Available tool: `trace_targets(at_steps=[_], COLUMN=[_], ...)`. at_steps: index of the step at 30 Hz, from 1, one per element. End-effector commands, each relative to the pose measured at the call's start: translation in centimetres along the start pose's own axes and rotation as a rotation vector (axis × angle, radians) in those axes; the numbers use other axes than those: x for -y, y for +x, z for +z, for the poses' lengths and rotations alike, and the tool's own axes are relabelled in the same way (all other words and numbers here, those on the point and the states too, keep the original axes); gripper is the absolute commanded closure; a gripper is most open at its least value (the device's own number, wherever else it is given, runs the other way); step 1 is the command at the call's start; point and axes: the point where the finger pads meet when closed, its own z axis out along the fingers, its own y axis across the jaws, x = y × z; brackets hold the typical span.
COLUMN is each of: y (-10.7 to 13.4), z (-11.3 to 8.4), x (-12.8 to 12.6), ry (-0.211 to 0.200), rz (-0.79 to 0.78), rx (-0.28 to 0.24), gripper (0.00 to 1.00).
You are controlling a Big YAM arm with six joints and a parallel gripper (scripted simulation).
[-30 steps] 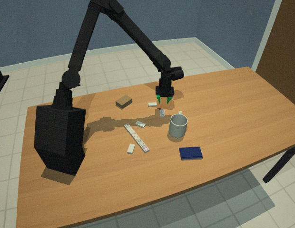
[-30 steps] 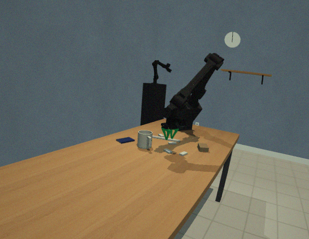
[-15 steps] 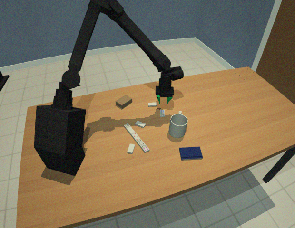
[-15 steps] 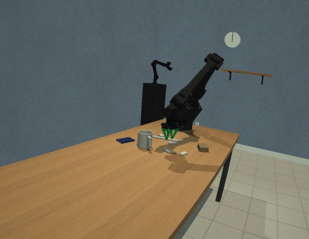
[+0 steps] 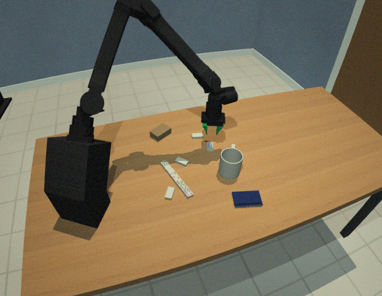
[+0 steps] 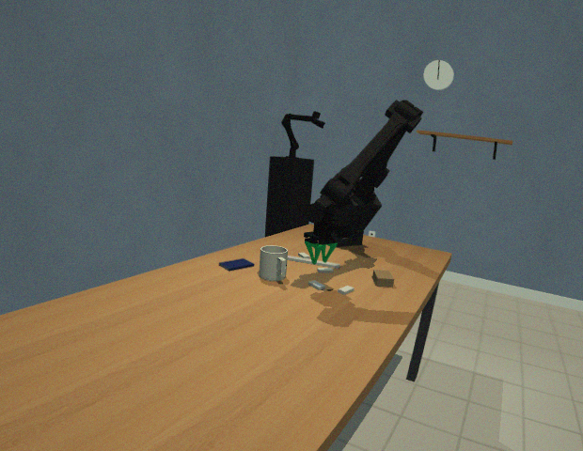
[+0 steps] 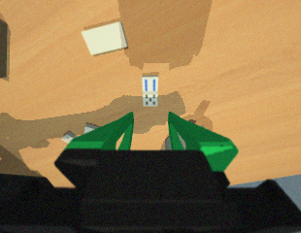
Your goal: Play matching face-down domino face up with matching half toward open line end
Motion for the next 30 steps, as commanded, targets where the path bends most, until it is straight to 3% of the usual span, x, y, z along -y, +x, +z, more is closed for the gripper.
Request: trace_targets(at_steps=[1,30], y=[-0.59,-0.25], z=[-0.28,0.52], x=[0.79,0.46], ry=[0.018,0.012], rz=[0.0,0.003], rx=[0.009,0.005], gripper=[0.55,0.55])
